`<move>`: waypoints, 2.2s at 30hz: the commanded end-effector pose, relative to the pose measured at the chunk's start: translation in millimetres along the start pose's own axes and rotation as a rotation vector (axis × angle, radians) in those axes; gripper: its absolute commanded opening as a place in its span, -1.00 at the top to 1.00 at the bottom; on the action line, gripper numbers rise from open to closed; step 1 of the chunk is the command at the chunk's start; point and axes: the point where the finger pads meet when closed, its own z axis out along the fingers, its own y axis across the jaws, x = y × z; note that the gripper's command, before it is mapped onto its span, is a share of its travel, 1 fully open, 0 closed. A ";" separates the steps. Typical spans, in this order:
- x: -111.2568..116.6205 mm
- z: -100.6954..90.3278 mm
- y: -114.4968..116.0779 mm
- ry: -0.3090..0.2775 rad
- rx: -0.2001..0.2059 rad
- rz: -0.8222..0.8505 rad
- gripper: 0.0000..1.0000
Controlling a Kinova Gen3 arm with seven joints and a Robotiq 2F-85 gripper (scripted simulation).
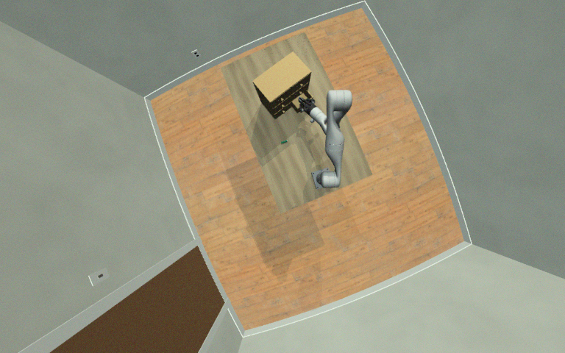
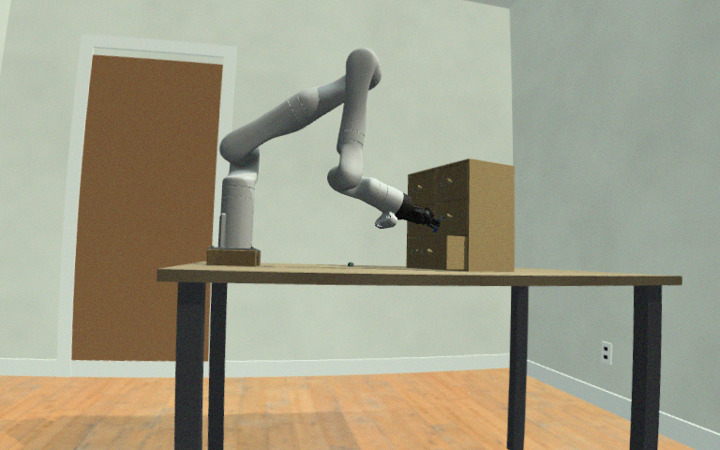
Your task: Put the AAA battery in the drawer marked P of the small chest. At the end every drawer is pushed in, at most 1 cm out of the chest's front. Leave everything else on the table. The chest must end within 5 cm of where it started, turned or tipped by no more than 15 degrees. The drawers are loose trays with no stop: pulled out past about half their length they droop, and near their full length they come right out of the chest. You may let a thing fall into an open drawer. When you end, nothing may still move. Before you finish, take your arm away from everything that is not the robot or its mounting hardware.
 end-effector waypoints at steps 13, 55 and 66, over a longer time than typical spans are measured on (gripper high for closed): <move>-1.0 0.0 -0.2 -0.002 0.000 -0.001 -1.00; 27.9 -98.6 -0.2 -0.002 0.000 -0.001 -1.00; 40.2 -140.6 -0.2 -0.002 0.000 -0.001 -1.00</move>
